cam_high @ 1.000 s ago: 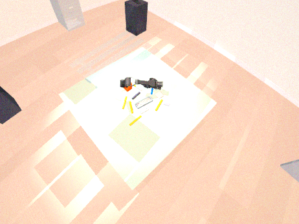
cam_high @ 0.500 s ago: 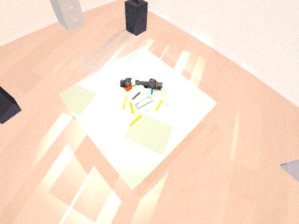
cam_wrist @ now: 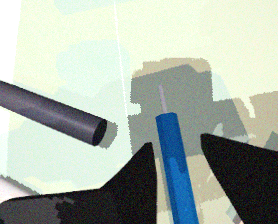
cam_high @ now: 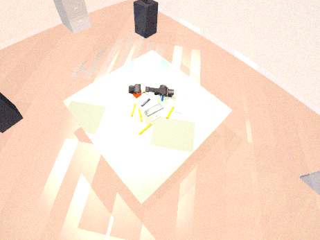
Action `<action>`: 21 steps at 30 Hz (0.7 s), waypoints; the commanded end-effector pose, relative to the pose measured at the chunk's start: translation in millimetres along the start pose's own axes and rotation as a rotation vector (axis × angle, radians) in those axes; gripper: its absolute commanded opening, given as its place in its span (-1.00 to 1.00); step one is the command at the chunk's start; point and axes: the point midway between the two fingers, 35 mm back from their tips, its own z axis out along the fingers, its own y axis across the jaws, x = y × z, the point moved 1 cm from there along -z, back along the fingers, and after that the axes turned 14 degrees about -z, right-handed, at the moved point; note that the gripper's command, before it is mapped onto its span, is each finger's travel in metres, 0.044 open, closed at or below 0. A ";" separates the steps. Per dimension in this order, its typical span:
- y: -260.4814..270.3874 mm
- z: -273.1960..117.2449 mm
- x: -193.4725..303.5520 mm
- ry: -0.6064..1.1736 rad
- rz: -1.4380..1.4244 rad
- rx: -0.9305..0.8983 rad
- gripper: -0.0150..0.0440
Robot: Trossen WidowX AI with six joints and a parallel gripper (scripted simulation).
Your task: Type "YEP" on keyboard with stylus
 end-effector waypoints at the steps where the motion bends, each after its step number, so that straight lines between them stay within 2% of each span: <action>1: 1.0 3.1 2.2 0.005 -0.005 -0.002 0.02; 21: 3.1 16.0 9.9 0.006 -0.005 -0.003 0.02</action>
